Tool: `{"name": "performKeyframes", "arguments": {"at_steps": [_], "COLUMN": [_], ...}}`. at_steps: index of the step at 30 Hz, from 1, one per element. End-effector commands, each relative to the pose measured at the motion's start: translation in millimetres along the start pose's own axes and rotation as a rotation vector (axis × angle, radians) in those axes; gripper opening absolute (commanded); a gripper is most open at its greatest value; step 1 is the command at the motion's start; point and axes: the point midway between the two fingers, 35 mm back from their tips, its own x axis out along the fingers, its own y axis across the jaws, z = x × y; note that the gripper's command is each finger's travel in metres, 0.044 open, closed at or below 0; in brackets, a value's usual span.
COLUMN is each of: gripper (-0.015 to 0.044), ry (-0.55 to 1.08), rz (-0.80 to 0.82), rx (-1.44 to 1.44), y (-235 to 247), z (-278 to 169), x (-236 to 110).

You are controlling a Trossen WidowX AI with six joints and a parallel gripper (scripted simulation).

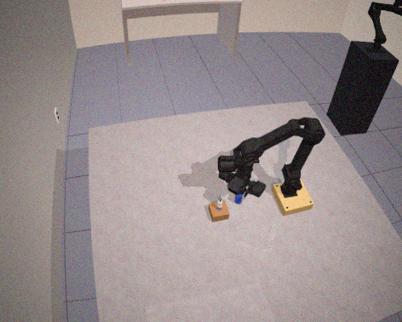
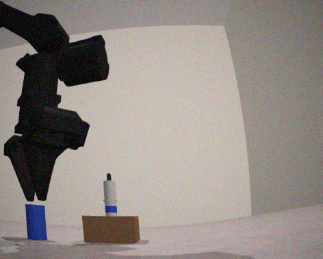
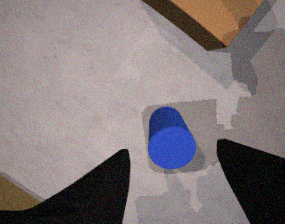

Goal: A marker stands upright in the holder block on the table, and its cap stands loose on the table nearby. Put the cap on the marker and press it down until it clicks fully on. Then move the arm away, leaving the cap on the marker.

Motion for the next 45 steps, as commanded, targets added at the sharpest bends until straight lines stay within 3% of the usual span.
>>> {"name": "performKeyframes", "arguments": {"at_steps": [1, 26, 29, 39, 43, 45], "gripper": [0.0245, 0.0245, 0.0166, 0.0099, 0.0, 0.0], "ry": [0.002, 0.002, 0.002, 0.002, 0.002, 0.002], "rz": [-0.002, -0.002, -0.002, -0.002, -0.002, -0.002], "rx": [-0.005, -0.005, -0.005, -0.005, -0.005, -0.005], "y": [-0.6, 0.4, 0.1, 0.6, -0.1, -0.5], "z": [-0.2, -1.8, -2.0, -2.0, -1.4, -1.1], "x": [5.6, 42.9, 42.9, 42.9, 36.0, 30.4]}}
